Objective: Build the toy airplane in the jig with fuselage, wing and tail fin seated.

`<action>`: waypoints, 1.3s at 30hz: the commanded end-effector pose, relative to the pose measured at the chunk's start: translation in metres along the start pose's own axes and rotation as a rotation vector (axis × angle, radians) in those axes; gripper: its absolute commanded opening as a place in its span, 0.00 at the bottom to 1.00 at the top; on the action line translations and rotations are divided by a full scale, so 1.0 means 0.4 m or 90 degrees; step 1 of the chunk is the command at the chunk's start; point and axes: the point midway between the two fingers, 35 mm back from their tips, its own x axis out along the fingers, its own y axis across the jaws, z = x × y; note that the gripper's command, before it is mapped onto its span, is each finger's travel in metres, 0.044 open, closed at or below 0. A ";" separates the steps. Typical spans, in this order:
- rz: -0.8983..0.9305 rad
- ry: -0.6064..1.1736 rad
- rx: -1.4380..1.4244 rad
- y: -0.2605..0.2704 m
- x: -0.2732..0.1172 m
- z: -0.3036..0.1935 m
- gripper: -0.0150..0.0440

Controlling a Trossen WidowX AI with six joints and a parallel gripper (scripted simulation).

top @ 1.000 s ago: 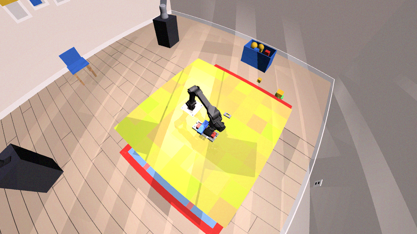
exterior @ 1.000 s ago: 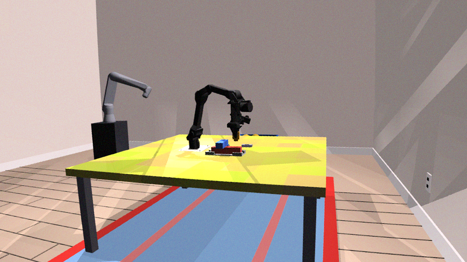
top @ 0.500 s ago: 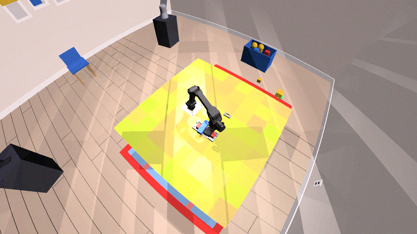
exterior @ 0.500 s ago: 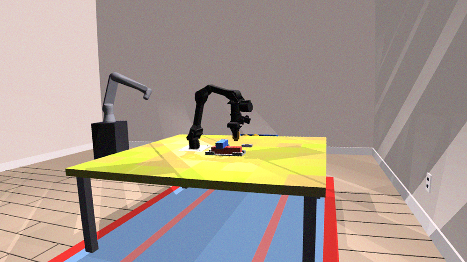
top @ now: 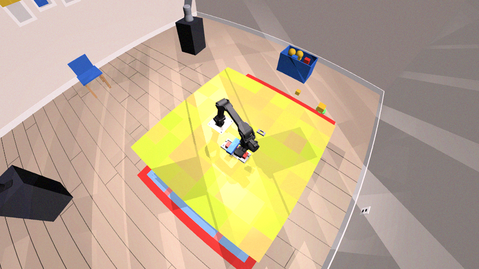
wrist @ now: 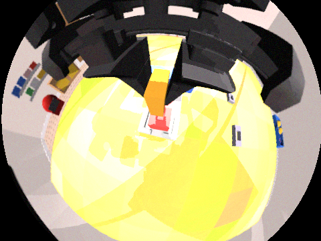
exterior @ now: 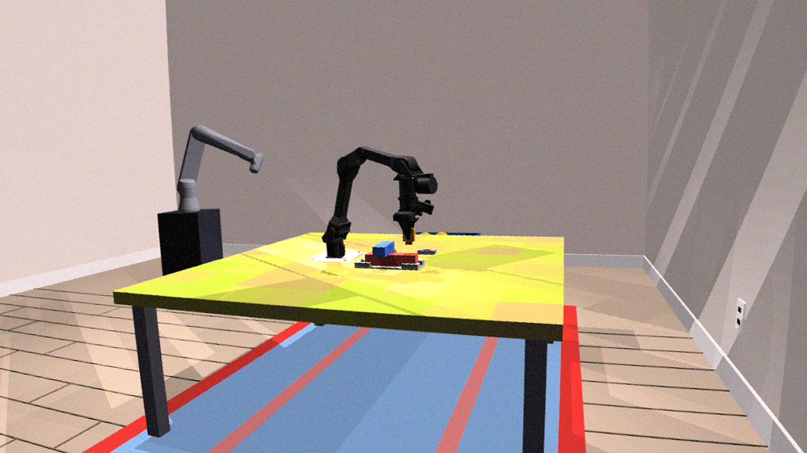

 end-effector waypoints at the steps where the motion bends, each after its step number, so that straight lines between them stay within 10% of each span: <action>1: 0.003 0.004 -0.003 0.001 0.021 -0.002 0.36; 39: 0.003 0.004 -0.003 0.002 0.096 -0.003 0.36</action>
